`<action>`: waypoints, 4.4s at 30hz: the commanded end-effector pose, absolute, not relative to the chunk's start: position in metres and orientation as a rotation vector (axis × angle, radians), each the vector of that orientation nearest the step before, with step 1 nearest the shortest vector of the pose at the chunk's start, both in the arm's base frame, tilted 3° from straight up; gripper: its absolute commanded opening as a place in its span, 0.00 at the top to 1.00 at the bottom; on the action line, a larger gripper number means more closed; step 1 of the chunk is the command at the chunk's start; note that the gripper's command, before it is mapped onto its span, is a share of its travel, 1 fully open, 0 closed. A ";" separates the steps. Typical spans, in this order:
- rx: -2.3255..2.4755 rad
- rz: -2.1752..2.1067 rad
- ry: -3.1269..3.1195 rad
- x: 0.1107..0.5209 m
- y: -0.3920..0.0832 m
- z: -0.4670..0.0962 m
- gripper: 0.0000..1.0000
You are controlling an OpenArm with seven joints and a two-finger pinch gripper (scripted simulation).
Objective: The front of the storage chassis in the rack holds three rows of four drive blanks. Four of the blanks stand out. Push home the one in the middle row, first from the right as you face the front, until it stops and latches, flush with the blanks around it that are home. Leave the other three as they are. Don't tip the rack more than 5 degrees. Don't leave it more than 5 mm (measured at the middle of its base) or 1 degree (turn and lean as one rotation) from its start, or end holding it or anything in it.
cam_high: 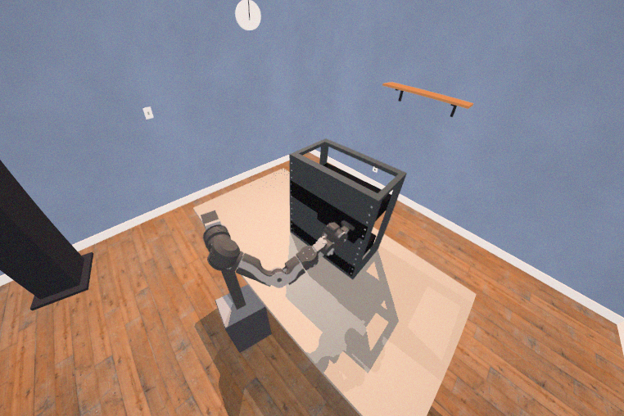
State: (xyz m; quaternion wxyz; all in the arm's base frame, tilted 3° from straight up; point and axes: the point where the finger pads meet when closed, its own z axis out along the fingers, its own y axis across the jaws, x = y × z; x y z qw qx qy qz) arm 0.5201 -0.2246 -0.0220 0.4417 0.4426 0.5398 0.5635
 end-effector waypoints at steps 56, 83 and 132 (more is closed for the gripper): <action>1.078 1.417 1.352 0.527 -0.211 -0.020 1.00; 1.081 1.416 1.352 0.529 -0.209 -0.020 1.00; 1.081 1.416 1.352 0.530 -0.208 -0.019 1.00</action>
